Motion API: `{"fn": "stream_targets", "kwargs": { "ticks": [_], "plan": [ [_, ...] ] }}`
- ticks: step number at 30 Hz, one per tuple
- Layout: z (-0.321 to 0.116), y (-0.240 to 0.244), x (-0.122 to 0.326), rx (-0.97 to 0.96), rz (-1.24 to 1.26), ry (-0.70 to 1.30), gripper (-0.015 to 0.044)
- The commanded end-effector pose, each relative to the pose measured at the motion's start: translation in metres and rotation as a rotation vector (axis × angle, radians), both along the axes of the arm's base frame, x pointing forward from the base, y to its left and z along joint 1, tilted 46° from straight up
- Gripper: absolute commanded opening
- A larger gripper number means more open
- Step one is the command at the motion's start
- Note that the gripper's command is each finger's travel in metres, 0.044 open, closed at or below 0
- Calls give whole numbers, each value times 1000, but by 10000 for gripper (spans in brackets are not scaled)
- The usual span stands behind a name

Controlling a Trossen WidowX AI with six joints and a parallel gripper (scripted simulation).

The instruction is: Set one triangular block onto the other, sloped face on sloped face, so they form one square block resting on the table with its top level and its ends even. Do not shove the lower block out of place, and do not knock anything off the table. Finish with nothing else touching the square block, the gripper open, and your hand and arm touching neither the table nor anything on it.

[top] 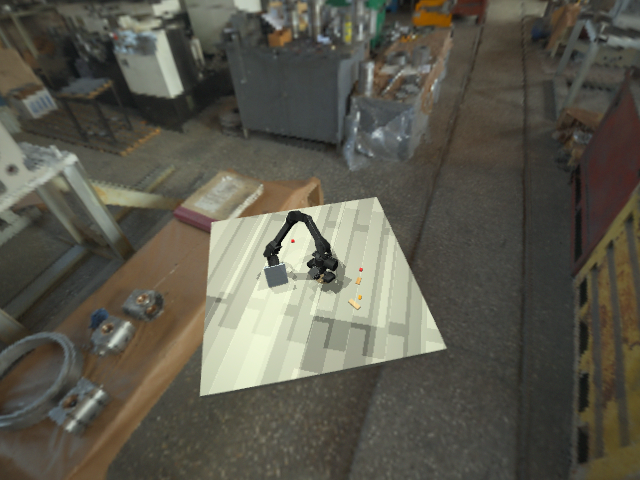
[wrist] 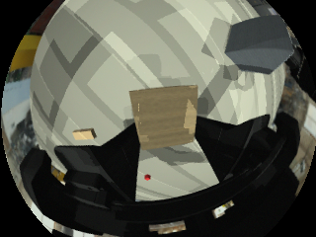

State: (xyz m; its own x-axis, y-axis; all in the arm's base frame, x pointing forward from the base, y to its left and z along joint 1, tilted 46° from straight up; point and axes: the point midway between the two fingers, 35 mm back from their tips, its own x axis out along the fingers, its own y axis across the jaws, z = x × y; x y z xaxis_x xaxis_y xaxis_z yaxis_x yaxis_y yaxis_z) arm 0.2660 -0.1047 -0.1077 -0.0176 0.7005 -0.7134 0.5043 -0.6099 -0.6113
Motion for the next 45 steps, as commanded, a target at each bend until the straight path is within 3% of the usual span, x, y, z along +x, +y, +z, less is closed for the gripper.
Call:
{"fn": "stream_targets", "kwargs": {
  "ticks": [1, 45],
  "plan": [
    [10, 2, 10, -4, -8, 0, 0],
    [164, 100, 83, -3, -10, -3, 0]
  ]
}}
